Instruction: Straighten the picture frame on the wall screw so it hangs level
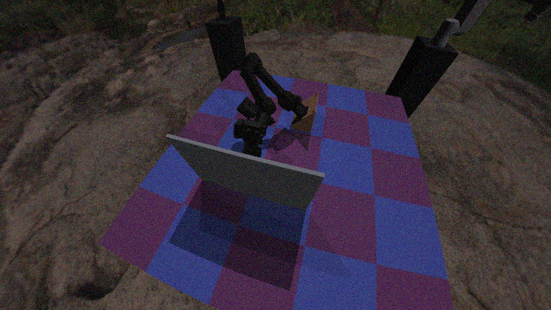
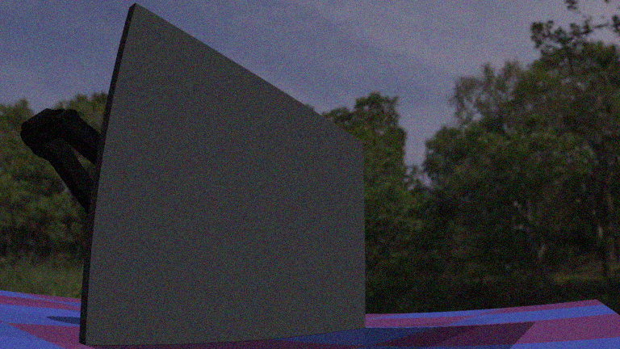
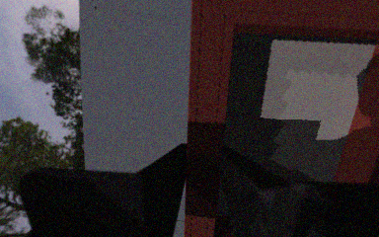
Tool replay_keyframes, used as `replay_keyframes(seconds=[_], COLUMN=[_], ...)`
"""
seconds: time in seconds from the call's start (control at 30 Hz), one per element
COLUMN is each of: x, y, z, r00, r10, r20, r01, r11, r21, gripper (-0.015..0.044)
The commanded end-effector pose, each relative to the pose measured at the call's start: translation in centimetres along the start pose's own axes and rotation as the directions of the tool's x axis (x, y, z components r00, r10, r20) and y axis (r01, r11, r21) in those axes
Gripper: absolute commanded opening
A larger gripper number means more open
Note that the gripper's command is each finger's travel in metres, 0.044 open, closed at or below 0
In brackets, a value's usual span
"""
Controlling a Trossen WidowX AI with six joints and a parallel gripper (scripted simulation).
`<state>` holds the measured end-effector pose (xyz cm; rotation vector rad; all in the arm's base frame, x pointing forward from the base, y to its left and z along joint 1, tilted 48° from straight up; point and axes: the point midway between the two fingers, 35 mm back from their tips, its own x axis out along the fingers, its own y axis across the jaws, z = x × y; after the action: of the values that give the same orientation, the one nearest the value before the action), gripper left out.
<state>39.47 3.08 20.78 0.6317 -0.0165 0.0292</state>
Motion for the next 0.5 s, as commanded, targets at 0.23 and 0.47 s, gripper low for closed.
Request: replay_keyframes(seconds=[0.23,0.47], x=[0.0,0.0], y=[-0.06,-0.07], z=[0.02,0.03], r00=[1.0,1.0], r10=[-0.001,-0.001], r20=[-0.001,-0.001], r01=[0.001,0.001], r11=[0.998,0.995], r21=[0.058,0.1], gripper=[0.0,0.0])
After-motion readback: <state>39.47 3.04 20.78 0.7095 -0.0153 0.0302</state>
